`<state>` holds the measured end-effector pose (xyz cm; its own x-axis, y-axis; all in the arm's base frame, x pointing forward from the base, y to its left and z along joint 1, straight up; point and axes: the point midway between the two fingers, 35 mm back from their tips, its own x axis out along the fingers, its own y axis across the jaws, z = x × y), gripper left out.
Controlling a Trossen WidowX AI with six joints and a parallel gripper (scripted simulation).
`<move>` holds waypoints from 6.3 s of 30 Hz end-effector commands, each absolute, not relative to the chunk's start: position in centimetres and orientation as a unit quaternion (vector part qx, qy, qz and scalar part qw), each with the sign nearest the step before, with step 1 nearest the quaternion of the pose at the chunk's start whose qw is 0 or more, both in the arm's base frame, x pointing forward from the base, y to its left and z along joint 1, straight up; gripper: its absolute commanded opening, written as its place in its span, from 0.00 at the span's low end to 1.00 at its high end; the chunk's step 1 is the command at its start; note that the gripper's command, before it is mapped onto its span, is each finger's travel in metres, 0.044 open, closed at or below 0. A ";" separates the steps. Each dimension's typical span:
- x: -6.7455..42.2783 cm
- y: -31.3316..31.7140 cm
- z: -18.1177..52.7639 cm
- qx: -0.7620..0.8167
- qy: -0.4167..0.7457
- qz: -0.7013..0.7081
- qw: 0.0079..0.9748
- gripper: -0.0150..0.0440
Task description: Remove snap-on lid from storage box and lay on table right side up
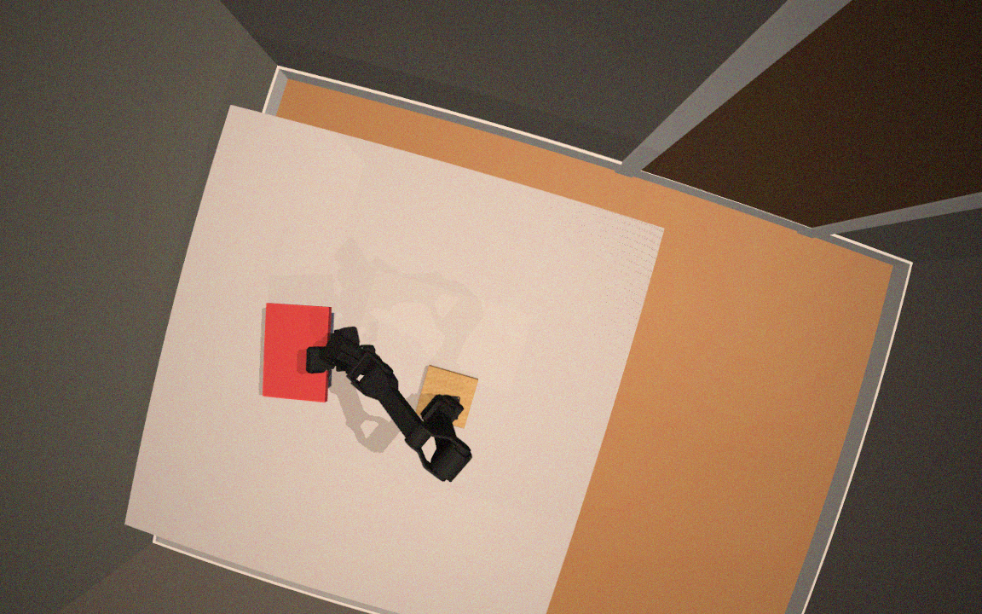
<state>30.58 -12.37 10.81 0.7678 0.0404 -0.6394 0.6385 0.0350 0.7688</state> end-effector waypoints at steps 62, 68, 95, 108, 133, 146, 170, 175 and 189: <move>31.0 -12.3 11.0 0.658 0.257 -0.222 0.672 0.25; 31.1 -12.3 11.0 0.658 0.257 -0.222 0.672 0.25; 31.3 -12.3 11.0 0.658 0.257 -0.222 0.672 0.25; 31.4 -12.3 11.0 0.658 0.257 -0.222 0.672 0.25; 31.6 -12.3 14.2 0.658 0.253 -0.221 0.674 0.25; 32.2 -12.2 15.9 0.658 0.253 -0.221 0.674 0.25; 33.3 -12.2 19.1 0.658 0.253 -0.220 0.674 0.25; 33.3 -12.2 19.8 0.658 0.253 -0.220 0.674 0.25; 33.2 -12.2 21.6 0.658 0.253 -0.220 0.674 0.25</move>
